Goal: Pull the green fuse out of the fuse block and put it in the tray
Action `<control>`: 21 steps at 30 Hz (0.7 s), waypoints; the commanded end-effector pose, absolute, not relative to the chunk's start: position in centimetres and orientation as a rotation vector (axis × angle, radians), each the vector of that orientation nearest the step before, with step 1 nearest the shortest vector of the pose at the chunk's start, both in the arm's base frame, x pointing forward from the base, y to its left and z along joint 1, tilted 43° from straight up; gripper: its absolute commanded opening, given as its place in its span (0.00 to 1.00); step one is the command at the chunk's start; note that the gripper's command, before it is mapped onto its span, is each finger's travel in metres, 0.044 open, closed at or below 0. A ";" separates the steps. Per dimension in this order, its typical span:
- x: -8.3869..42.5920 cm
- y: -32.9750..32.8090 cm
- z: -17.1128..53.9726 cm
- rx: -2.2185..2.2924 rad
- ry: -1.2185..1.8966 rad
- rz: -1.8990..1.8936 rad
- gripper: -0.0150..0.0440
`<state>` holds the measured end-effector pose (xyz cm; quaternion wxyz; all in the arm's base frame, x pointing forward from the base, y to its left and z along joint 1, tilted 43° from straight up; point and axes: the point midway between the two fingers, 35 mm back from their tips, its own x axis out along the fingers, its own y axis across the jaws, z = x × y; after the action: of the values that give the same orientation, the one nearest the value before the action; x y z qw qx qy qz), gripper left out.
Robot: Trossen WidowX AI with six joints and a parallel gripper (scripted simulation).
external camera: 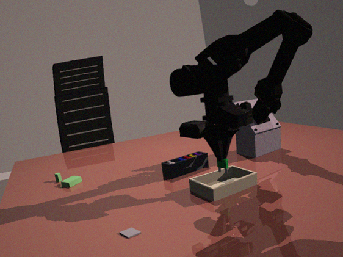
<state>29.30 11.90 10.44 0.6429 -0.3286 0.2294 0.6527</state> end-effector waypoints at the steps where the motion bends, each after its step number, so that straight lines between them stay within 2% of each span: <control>1: 29.2 12.3 9.9 -0.743 0.529 1.489 0.25; 7: 29.2 12.8 9.4 -0.743 0.528 1.489 0.25; 19: 29.3 12.7 9.7 -0.746 0.521 1.489 0.79; 21: 29.2 11.8 10.5 -0.746 0.524 1.489 0.81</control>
<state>29.19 12.53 9.81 0.6421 -0.3261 0.2307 0.6543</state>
